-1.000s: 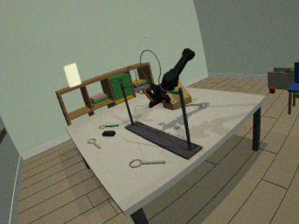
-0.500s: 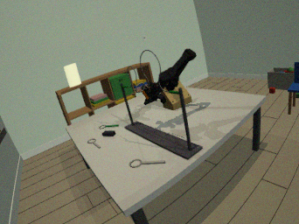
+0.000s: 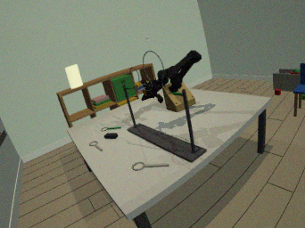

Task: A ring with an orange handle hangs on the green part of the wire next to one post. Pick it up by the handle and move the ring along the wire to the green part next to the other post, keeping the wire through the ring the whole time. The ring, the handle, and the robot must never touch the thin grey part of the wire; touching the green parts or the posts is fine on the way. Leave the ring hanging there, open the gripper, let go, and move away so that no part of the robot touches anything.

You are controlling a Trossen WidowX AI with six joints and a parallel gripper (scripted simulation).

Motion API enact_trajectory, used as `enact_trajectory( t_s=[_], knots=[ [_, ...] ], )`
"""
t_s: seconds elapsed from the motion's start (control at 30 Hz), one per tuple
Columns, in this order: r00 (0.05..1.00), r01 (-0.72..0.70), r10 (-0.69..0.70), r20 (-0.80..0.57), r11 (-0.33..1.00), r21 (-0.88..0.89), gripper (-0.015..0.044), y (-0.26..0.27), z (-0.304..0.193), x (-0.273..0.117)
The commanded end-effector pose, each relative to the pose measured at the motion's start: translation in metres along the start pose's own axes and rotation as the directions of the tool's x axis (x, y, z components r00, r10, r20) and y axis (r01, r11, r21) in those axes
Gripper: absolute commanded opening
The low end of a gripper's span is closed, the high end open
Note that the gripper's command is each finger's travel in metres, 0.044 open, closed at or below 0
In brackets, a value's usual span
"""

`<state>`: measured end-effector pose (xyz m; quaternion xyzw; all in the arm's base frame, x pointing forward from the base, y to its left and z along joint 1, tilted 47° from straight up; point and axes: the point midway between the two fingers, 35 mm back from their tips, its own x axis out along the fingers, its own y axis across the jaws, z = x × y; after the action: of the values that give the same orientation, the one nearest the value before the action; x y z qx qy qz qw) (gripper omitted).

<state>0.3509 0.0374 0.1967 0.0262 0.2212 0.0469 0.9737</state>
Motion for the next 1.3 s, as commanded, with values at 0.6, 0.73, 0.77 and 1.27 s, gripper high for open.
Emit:
enact_trajectory(
  t_s=[0.6,0.73,0.77,1.27],
  knots=[
    [0.958,0.256,-0.286,0.011,0.841,-0.476,-0.015,-0.082,0.023,-0.023],
    [0.944,0.29,-0.33,0.027,0.785,-0.548,-0.015,-0.094,0.03,-0.029],
    [0.94,0.298,-0.341,0.031,0.77,-0.565,-0.015,-0.097,0.032,-0.031],
    [0.884,0.372,-0.457,0.102,0.553,-0.746,-0.015,-0.125,0.063,-0.052]
  ],
)
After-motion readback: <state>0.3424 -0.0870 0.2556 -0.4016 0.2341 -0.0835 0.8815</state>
